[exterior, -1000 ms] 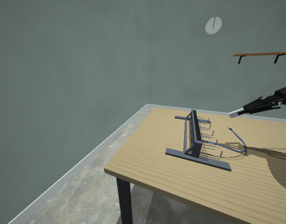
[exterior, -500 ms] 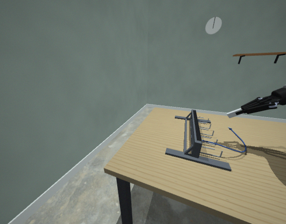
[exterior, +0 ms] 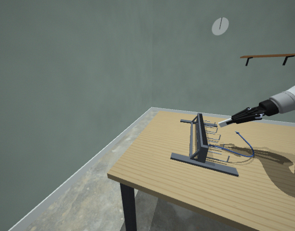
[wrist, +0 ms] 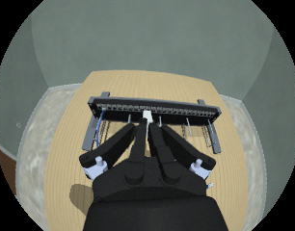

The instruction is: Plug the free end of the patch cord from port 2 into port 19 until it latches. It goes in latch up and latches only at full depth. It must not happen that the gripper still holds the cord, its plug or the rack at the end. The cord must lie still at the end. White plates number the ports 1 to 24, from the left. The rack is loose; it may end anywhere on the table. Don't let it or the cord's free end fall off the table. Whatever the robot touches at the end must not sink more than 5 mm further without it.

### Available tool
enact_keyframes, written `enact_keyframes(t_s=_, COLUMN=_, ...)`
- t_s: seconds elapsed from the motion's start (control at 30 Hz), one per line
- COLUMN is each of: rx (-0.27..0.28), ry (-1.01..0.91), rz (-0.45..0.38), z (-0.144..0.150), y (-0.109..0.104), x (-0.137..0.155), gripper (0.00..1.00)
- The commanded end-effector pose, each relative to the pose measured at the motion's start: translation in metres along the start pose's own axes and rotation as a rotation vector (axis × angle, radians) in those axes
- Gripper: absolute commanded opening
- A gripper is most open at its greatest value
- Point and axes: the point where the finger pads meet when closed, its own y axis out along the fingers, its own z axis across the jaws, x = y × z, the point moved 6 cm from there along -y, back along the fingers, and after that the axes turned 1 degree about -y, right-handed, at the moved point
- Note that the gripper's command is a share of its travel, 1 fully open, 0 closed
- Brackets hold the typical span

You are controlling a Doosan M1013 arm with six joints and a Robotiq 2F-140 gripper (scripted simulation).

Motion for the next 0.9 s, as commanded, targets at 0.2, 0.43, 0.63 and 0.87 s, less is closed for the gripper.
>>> enact_keyframes(t_s=0.2, rx=-0.003, ry=0.0, rz=0.002, z=0.0, y=0.052, x=-0.001, gripper=0.0)
enact_keyframes(t_s=0.43, rx=-0.003, ry=0.0, rz=0.002, z=0.0, y=0.055, x=-0.001, gripper=0.0)
enact_keyframes(t_s=0.63, rx=-0.003, ry=0.0, rz=0.002, z=0.0, y=0.055, x=-0.001, gripper=0.0)
enact_keyframes(t_s=0.87, rx=-0.003, ry=0.0, rz=0.002, z=0.0, y=0.055, x=-0.001, gripper=0.0)
